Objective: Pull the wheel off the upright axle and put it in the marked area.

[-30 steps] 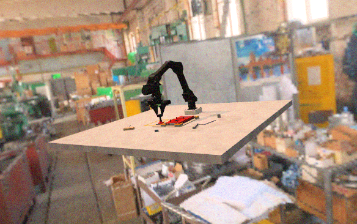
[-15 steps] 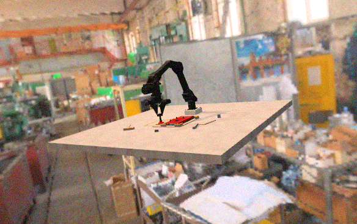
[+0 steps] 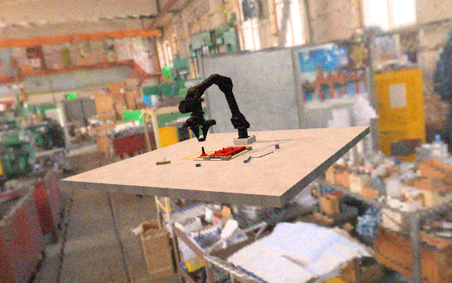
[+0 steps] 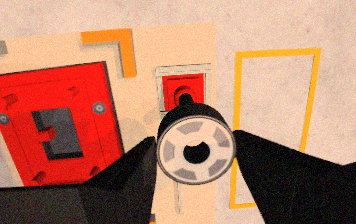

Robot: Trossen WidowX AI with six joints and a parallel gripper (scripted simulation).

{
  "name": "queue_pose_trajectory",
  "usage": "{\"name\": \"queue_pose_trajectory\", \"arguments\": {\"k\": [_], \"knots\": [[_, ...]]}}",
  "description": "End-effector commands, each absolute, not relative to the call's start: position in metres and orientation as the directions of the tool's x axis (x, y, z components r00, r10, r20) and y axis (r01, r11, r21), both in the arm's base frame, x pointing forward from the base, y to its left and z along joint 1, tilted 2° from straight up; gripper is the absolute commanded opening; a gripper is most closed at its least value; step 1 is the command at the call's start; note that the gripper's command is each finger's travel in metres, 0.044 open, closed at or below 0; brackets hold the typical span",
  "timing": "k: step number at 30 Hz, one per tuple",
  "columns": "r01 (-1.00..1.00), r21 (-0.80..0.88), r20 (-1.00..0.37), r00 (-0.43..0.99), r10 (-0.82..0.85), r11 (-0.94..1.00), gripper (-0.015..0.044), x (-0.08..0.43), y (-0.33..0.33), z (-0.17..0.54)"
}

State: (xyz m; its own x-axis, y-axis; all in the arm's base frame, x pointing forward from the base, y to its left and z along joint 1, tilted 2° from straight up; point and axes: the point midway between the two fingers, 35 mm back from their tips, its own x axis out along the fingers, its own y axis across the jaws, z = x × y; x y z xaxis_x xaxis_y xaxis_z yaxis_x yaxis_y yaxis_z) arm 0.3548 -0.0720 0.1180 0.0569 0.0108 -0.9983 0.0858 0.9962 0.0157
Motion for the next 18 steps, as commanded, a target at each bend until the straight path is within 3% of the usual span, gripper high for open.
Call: {"name": "queue_pose_trajectory", "arguments": {"k": [1, 18], "knots": [[0.086, 0.016, -0.998, 0.054, 0.011, 0.996, 0.0, 0.353, -0.074, 0.116], [0.087, 0.009, -0.999, 0.054, 0.004, 0.996, 0.0, 0.316, -0.13, 0.12]]}}
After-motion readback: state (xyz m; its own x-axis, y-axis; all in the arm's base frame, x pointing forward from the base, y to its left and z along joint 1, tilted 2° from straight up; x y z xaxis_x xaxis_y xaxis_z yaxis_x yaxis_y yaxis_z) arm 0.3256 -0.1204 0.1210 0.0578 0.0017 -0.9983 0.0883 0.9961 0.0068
